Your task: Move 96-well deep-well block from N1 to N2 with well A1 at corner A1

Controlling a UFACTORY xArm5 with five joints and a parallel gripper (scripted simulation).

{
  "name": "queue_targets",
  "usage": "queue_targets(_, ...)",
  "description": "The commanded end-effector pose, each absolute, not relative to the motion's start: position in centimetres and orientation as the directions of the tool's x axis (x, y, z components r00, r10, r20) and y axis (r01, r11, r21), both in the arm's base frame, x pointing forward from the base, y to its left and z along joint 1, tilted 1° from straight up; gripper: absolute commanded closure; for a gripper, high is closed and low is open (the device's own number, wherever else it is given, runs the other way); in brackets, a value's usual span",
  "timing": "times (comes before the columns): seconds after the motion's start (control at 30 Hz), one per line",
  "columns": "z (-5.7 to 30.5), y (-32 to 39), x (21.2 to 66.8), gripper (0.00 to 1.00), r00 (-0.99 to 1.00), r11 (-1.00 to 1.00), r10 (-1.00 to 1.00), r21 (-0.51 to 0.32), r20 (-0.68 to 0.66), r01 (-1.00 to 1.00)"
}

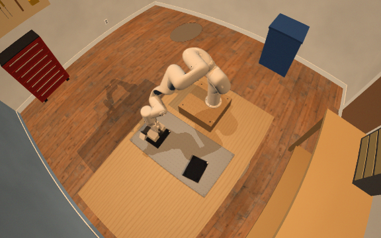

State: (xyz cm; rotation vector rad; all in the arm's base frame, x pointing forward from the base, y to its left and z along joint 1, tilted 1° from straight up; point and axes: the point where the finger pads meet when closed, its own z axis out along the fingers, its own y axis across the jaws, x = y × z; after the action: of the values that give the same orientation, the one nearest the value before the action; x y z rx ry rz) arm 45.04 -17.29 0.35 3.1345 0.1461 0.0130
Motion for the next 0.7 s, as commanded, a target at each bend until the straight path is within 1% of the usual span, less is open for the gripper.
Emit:
queue_targets(0.0, 1.0, -17.3, 45.2, 1.0, 0.996, -0.996, 0.093, 0.006, 0.012, 0.093)
queue_targets(0.53, 3.4, -17.3, 45.1, 1.0, 0.996, -0.996, 0.093, 0.006, 0.012, 0.093)
queue_targets(0.67, 3.4, -17.3, 45.1, 1.0, 0.996, -0.996, 0.093, 0.006, 0.012, 0.093)
